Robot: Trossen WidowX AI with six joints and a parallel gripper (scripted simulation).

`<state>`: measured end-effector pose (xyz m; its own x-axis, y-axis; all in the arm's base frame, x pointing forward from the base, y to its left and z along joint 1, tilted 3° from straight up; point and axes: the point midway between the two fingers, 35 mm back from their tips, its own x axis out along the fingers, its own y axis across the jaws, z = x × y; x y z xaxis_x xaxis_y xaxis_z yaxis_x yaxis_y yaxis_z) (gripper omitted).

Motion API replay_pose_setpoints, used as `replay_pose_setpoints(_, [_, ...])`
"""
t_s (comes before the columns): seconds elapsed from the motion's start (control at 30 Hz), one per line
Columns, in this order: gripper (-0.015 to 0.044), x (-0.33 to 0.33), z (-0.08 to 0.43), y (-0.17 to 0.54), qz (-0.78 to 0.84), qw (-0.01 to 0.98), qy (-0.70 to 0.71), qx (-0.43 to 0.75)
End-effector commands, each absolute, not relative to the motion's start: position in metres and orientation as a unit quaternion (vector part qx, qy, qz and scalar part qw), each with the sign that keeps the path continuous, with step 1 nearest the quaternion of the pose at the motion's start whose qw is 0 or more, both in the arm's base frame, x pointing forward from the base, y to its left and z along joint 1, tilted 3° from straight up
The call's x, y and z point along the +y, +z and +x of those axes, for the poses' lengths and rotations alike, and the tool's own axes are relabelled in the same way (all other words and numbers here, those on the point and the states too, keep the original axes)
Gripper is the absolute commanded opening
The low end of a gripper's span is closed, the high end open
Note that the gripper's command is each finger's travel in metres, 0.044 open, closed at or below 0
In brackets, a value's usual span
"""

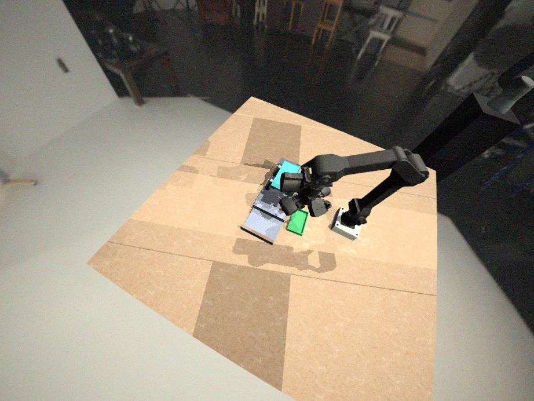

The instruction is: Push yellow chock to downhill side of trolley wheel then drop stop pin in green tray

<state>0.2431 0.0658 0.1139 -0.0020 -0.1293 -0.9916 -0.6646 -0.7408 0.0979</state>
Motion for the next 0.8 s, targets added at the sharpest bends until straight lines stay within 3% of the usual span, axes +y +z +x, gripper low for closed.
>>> replay_pose_setpoints(0.0, [0.0, 0.065, 0.2423, 0.1132, -0.683, 0.168, 0.67, 0.238])
replay_pose_setpoints(0.6, [0.0, 0.0616, 0.2435, 0.1138, -0.695, 0.017, 0.719, 0.019])
replay_pose_setpoints(0.77, [0.0, 0.0614, 0.2435, 0.1138, -0.695, 0.011, 0.719, 0.01])
